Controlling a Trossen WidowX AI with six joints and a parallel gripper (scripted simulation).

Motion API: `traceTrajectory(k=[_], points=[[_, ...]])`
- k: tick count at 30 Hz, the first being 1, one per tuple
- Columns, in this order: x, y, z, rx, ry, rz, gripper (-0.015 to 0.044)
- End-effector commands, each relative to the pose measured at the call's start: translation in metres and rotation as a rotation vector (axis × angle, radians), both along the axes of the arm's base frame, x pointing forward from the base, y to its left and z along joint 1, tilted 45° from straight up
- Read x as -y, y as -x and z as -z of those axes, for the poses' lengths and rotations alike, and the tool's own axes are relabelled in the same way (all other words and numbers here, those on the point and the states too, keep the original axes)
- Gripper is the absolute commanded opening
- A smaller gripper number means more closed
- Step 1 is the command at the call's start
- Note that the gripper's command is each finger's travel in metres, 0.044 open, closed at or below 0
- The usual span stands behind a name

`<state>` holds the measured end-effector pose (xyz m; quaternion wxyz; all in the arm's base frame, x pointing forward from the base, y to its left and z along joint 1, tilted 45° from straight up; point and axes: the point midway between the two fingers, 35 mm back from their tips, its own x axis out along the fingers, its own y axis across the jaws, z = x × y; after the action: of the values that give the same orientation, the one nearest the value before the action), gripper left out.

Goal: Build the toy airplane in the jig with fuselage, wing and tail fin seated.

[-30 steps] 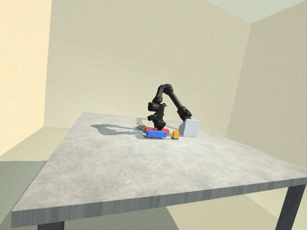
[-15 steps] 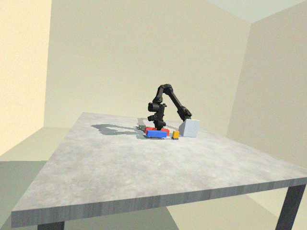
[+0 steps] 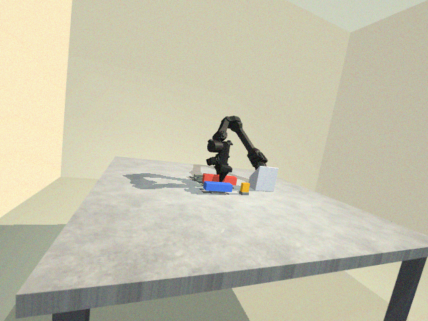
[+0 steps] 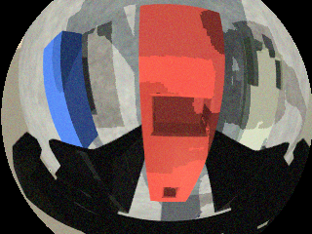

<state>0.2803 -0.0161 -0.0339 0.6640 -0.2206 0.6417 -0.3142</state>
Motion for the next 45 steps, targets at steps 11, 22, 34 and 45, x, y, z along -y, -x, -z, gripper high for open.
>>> traceTrajectory(k=[11,22,34,45], points=[[-0.035,-0.007,-0.032,0.015,-0.013,-0.003,0.0],[-0.058,-0.005,-0.057,0.014,-0.012,-0.002,0.0],[-0.075,0.0,-0.078,0.013,-0.007,-0.001,0.0],[-0.046,-0.004,-0.087,-0.006,-0.02,-0.023,0.0]])
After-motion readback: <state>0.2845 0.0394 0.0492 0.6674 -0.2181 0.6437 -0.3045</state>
